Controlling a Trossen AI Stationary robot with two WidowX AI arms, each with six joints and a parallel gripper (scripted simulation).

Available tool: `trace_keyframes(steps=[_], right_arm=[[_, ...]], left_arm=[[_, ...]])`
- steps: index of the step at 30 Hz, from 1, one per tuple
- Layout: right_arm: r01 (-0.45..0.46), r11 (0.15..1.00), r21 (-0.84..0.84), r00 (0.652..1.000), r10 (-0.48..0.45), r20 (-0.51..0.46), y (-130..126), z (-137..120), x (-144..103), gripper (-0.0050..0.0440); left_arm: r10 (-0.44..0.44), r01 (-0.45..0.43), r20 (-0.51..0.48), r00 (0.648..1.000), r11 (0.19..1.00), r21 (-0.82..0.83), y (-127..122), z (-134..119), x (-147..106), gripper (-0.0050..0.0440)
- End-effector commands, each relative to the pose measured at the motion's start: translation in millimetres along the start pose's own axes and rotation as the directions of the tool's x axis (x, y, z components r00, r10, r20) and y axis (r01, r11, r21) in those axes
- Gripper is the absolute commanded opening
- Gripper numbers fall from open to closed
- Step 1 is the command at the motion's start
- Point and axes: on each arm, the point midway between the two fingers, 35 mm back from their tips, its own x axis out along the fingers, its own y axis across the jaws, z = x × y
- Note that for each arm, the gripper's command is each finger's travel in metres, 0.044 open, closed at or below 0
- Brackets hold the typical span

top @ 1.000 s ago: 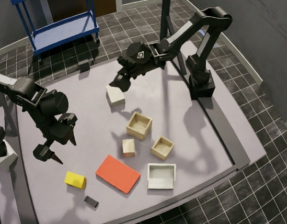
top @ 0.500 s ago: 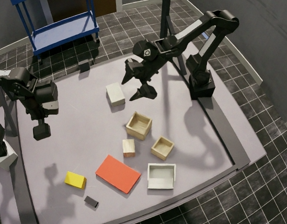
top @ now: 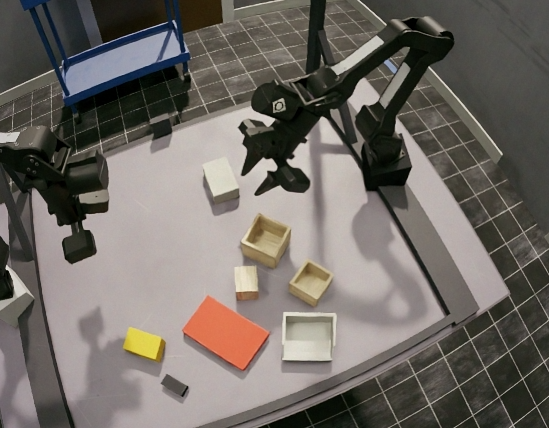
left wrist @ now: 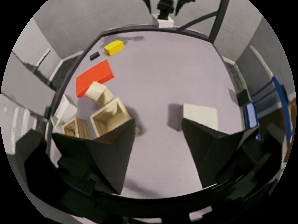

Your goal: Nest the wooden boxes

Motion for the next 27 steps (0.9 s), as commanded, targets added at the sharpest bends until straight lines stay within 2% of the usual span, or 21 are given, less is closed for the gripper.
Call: trace_keyframes(steps=[1,2,4,7,10,12,19,21,24,27], right_arm=[[0.002,1.0,-0.009,1.0,-0.002,0.015,1.4,1.3,-4.0,0.04],[0.002,1.0,-0.009,1.0,-0.002,0.015,1.4,1.3,-4.0,0.04],[0.002,1.0,-0.009,1.0,-0.002,0.015,1.4,1.3,-4.0,0.04],[0.002,1.0,-0.009,1.0,-0.002,0.015,1.4,1.3,-4.0,0.04],[0.002,1.0,-0.009,1.0,-0.002,0.015,1.4,1.3,-4.0,0.04],[0.002,1.0,-0.009,1.0,-0.002,0.015,1.4,1.3,-4.0,0.04],[0.002,1.0,-0.009,1.0,-0.002,0.015,1.4,1.3,-4.0,0.04],[0.002,1.0,-0.009,1.0,-0.002,0.015,1.4,1.3,-4.0,0.04],[0.002,1.0,-0.009,1.0,-0.002,0.015,1.4,1.3,-4.0,0.04],[0.002,1.0,-0.009,1.0,-0.002,0.015,1.4,1.3,-4.0,0.04]], left_arm=[[0.041,-0.041,-0.053,0.998,0.999,0.002,14.7,15.1,5.3,0.016],[0.058,-0.058,-0.084,0.995,0.998,0.001,21.5,15.7,8.3,0.0136],[0.058,-0.058,-0.084,0.995,0.998,0.001,21.5,15.7,8.3,0.0136],[0.104,-0.109,-0.197,0.975,0.994,-0.01,47.5,16.9,17.8,0.0064],[0.133,-0.155,-0.325,0.936,0.987,-0.042,80.3,15.9,26.1,0.0],[0.139,-0.177,-0.374,0.917,0.982,-0.068,101.2,19.5,27.6,0.0],[0.093,-0.223,-0.545,0.834,0.958,-0.178,157.4,5.8,32.5,0.0],[0.093,-0.223,-0.545,0.834,0.958,-0.178,157.4,5.8,32.5,0.0],[0.047,-0.24,-0.601,0.798,0.94,-0.245,182.2,-2.0,29.6,0.0],[0.008,-0.25,-0.629,0.777,0.921,-0.298,201.1,-7.6,26.7,-0.0001]])
